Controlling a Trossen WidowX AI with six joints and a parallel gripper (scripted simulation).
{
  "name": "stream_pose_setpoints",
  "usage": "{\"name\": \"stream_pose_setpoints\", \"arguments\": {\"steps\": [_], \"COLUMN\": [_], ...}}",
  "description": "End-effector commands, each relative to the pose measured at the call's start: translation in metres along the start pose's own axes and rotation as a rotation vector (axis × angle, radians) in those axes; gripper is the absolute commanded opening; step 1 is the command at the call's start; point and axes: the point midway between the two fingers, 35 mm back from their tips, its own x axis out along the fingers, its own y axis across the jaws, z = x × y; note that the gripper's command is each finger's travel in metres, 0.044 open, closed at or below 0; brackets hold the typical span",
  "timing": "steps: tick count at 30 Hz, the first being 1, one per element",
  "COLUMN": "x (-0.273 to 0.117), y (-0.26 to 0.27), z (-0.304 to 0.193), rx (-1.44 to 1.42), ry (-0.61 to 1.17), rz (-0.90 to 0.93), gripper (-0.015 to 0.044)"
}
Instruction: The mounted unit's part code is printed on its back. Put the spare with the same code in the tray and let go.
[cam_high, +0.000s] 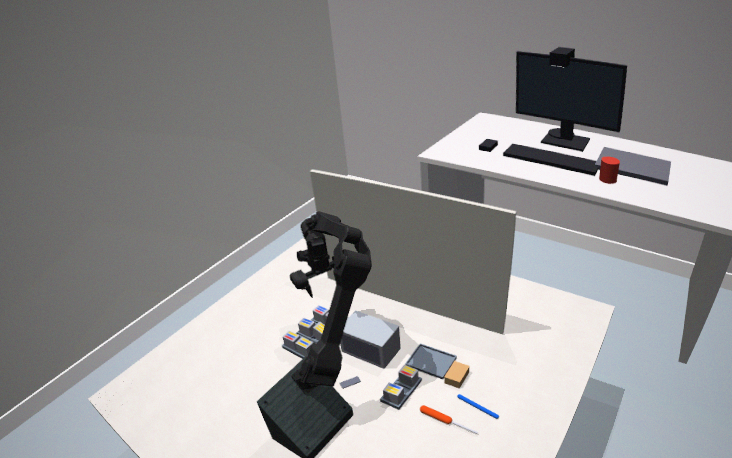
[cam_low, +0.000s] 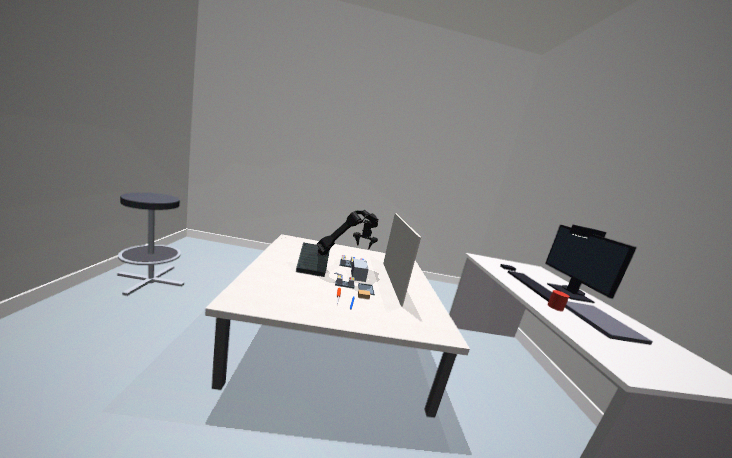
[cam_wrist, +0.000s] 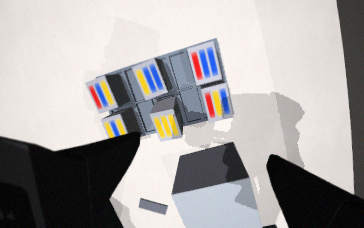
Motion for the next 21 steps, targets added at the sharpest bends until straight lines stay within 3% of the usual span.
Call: {"name": "stream_pose_setpoints", "arguments": {"steps": [1,10,15,21], "x": [0.026,0.03,0.064,0.07], "y": [0.062,0.071,0.073,0.074], "z": [0.02,0.022,0.026,0.026], "rx": [-0.439,-0.503,-0.503,-0.503], "ry": [0.017,0.019,0.019,0.02], "rz": [0.01,0.011,0.01,0.01], "gripper": [0.044,0.044,0.0309,0.03]}}
